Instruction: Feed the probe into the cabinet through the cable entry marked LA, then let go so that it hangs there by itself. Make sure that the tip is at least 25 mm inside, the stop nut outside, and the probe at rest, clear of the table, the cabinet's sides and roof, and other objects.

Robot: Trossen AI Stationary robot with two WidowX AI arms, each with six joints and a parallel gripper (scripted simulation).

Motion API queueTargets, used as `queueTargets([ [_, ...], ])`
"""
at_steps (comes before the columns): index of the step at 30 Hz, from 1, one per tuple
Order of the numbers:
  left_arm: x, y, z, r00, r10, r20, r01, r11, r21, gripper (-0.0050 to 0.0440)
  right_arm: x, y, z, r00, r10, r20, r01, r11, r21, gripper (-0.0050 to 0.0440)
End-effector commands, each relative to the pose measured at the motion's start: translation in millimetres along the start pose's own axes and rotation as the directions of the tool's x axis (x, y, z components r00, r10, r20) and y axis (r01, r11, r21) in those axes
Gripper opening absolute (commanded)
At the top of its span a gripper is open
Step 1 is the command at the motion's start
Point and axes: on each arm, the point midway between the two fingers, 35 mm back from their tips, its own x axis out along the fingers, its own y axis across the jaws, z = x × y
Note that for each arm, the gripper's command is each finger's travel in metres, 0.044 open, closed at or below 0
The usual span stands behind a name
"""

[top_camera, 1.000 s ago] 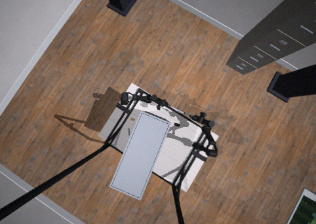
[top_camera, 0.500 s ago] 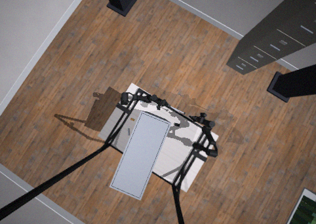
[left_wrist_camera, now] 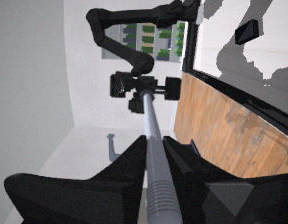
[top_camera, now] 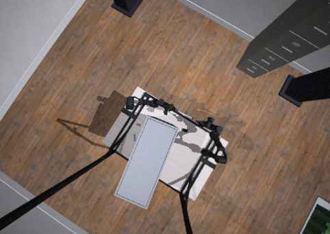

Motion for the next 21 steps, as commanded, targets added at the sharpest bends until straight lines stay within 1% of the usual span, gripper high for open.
queueTargets([
  [1, 0, 1, -1, 1.0, 0.004, -0.004, -0.004, 1.0, 0.004, 0.0, 4, 0, 1, 1.0, 0.0, 0.005, 0.0, 1.0, 0.003, 0.044],
  [21, 0, 1, -1, 1.0, 0.004, -0.004, -0.004, 1.0, 0.004, 0.0, 30, 0, 2, 1.0, 0.0, 0.021, 0.0, 1.0, 0.003, 0.044],
])
